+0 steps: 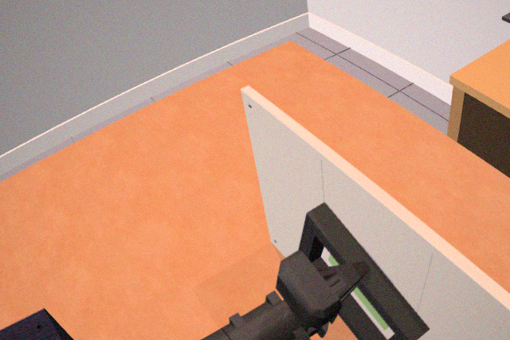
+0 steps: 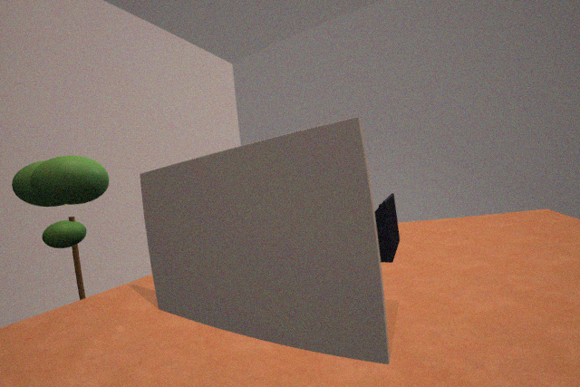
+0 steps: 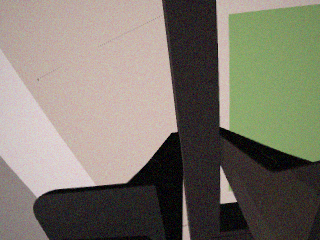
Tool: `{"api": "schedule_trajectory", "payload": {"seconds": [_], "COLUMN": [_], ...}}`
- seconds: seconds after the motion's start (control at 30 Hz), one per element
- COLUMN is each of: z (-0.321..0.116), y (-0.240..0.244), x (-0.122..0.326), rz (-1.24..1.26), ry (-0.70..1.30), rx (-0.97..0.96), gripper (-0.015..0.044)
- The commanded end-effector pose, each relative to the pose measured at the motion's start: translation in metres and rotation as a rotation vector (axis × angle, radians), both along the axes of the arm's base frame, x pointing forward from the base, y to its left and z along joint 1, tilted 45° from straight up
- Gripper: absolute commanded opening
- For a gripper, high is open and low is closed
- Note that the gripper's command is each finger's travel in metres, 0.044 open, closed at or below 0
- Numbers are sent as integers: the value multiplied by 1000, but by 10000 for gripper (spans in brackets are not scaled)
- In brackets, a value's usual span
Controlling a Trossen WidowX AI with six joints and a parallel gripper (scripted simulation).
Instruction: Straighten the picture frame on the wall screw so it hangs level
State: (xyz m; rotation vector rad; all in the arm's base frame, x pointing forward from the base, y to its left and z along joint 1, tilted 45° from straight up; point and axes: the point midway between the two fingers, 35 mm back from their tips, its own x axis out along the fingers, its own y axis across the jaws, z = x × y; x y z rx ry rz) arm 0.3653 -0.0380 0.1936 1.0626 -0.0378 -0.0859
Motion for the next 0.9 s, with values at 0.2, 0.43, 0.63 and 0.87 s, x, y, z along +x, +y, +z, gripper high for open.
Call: {"api": "schedule_trajectory", "payload": {"seconds": [0.2,0.43,0.63,0.87], "z": [1,1,0,0], "y": [2,3,3,4], "x": [0,0,0,0], "rz": [8,8,8,8], "ry": [-6,-6,-5,-5], "rx": [-3,-3,-3,-3], "gripper": [0,0,0,0]}}
